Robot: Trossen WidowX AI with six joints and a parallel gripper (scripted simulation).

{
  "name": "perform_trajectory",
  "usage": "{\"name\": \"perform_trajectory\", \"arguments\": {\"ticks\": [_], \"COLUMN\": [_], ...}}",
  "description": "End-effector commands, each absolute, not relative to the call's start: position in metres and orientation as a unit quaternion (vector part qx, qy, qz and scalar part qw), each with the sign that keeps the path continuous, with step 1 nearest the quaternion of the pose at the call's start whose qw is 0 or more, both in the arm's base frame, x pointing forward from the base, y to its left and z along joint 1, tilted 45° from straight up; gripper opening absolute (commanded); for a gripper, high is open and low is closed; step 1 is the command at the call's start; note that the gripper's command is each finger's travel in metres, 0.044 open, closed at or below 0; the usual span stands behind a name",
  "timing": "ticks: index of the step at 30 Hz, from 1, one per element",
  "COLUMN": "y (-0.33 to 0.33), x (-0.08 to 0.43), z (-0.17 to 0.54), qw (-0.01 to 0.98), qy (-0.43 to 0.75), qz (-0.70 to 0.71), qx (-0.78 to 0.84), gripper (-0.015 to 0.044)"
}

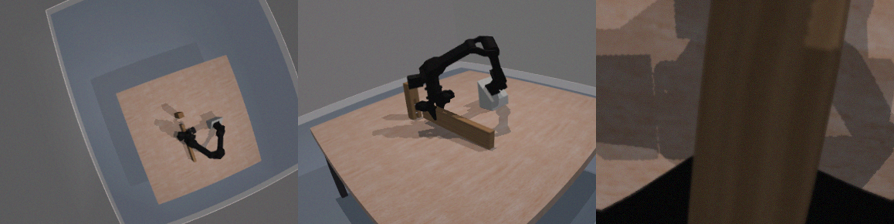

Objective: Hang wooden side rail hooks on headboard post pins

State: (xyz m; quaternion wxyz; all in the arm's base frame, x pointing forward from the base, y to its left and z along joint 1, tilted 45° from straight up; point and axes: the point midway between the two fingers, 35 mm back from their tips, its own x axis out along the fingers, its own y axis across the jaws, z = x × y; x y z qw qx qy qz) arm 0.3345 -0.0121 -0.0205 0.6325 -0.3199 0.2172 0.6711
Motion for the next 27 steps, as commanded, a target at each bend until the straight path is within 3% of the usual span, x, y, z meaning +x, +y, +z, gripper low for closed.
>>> {"name": "perform_trajectory", "arguments": {"ticks": [1,27], "y": [-0.0166,-0.017], "x": [0.3368,0.334], "z": [-0.0194,-0.0232], "qw": [0.634,0.634], "qy": [0.215,0.215], "qz": [0.667,0.667], "qx": [-0.328,-0.328], "gripper": [0.0,0.0]}}
